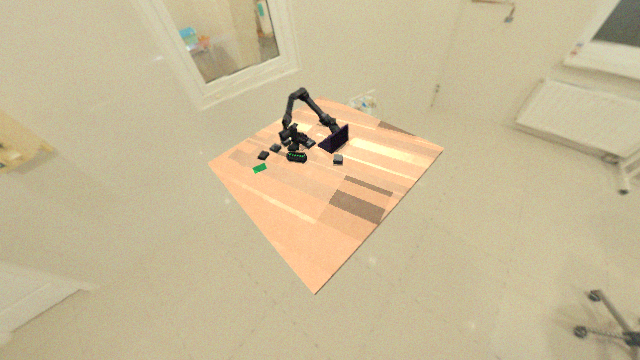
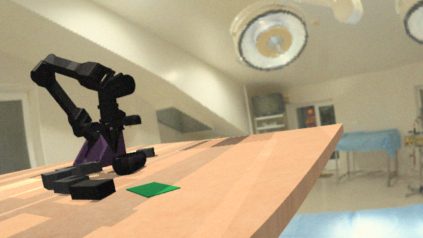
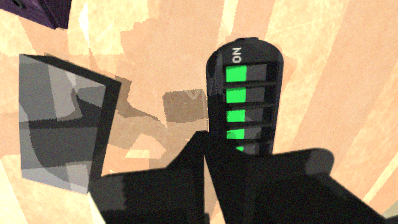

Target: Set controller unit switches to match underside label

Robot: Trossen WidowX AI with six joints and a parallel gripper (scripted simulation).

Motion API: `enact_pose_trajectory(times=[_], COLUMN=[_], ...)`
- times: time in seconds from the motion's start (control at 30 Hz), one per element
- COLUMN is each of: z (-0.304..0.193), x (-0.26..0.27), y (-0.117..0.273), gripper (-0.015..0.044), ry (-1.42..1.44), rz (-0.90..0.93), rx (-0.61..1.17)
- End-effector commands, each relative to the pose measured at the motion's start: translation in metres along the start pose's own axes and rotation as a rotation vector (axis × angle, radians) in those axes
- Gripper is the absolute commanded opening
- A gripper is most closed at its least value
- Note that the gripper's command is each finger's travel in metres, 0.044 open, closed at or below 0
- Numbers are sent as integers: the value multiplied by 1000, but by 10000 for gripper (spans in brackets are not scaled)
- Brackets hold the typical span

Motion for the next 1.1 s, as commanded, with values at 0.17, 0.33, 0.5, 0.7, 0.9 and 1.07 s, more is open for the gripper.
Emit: enact_pose_trajectory(times=[0.17,0.33,0.5,0.7,0.9,1.07], z=[0,0,0,0,0,0], x=[-1,0,0,0,0,0], y=[8,50,50,50,50,50], gripper=[53,184,315,157,0,0], ry=[0,0,0,0,0,0], rz=[-1,0,0,0,0,0], rx=[-1,-2,-2,-2,-2,-2])
Point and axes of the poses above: the point midway between the two fingers, 35 mm back from their tips, its own y axis back along the fingers, its own x axis across the jaws, z = x × y, the point moved 6 cm from there along y, back along the fingers, and after that the axes turned 5 degrees about y, right-handed, at the moved point
